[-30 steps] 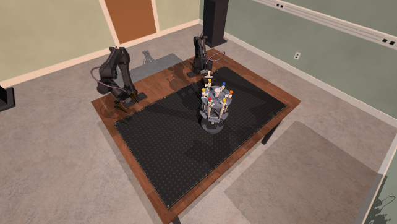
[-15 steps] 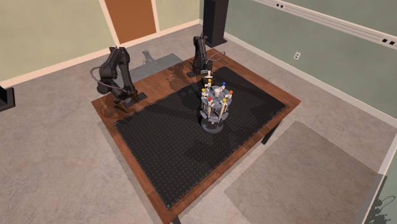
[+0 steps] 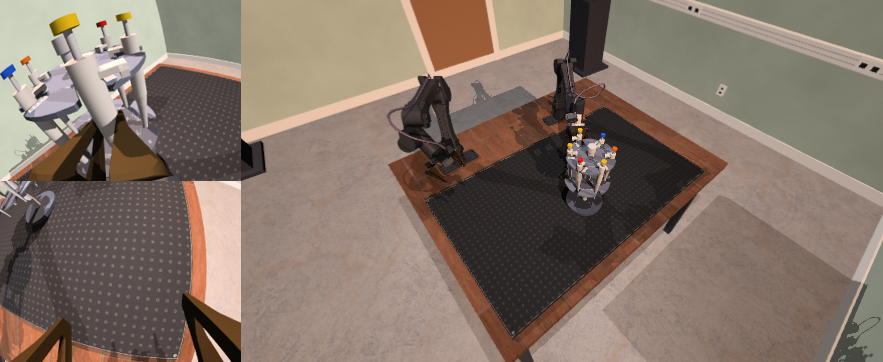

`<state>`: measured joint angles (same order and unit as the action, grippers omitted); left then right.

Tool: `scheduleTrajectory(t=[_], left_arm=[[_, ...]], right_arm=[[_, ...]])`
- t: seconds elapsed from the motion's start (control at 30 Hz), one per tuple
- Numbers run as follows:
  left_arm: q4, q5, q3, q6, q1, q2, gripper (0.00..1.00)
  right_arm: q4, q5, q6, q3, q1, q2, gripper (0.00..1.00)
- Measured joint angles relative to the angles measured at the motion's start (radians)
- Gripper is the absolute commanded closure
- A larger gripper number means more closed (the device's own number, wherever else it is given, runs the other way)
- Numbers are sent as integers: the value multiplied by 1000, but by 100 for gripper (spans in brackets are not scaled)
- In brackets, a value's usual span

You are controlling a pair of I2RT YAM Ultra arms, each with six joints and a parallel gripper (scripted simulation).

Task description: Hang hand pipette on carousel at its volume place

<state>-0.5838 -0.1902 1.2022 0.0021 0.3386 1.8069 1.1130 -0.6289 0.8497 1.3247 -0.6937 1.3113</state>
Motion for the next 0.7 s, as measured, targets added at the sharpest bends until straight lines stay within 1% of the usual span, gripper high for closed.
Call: scheduleTrajectory(t=[0.7], left_arm=[[8, -1, 10, 0, 0, 0, 88]], right_arm=[[0, 0, 0, 0, 0, 0, 0]])
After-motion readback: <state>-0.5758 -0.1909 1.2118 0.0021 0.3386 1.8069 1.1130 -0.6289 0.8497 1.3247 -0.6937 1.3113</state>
